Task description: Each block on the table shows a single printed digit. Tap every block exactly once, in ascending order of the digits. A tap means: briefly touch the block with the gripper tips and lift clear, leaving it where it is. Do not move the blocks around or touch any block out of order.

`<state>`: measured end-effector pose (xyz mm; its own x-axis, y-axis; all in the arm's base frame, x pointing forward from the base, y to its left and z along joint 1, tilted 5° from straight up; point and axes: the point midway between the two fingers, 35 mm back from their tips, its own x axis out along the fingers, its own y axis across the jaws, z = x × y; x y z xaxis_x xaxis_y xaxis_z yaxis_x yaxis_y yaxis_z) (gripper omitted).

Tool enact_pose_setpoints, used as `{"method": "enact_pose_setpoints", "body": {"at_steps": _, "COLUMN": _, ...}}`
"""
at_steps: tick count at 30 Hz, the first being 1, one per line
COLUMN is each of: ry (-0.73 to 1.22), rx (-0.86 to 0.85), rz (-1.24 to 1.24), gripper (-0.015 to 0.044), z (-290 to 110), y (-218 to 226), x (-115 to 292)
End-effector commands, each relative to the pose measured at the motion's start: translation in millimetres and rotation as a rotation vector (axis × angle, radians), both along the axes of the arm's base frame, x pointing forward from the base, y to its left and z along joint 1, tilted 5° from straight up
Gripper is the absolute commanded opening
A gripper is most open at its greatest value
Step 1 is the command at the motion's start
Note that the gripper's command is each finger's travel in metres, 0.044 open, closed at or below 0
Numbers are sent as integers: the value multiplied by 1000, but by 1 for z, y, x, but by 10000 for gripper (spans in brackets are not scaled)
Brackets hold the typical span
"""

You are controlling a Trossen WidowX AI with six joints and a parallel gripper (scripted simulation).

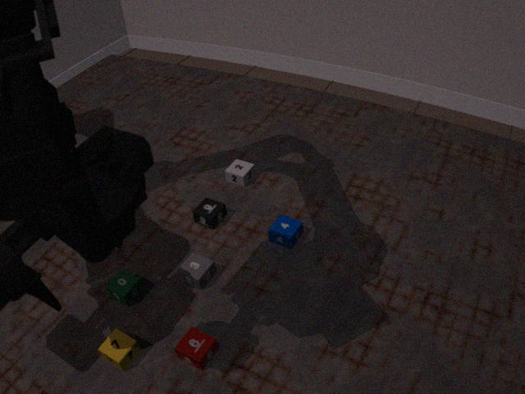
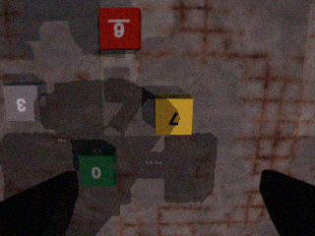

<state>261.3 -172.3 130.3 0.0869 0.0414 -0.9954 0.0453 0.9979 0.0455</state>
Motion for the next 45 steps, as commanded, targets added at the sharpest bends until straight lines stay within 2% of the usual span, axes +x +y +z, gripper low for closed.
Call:
{"method": "enact_pose_setpoints", "body": {"at_steps": 1, "ry": 5, "rx": 3, "rz": -5, "gripper": 400, "z": -1, "y": 0, "x": -1}}
{"method": "enact_pose_setpoints", "body": {"at_steps": 11, "ry": 5, "rx": 3, "rz": -5, "gripper": 400, "z": -1, "y": 2, "x": -2}}
{"method": "enact_pose_setpoints", "body": {"at_steps": 17, "ry": 8, "rx": 9, "rz": -5, "gripper": 400, "z": -1, "y": 65, "x": -39}}
{"method": "enact_pose_setpoints", "body": {"at_steps": 19, "ry": 8, "rx": 10, "rz": -5, "gripper": 400, "z": -2, "y": 72, "x": -44}}
{"method": "enact_pose_setpoints", "body": {"at_steps": 40, "ry": 8, "rx": 10, "rz": -5, "gripper": 400, "z": -2, "y": 72, "x": -44}}
{"method": "enact_pose_setpoints", "body": {"at_steps": 45, "ry": 5, "rx": 12, "rz": -5, "gripper": 400, "z": 3, "y": 99, "x": -12}}
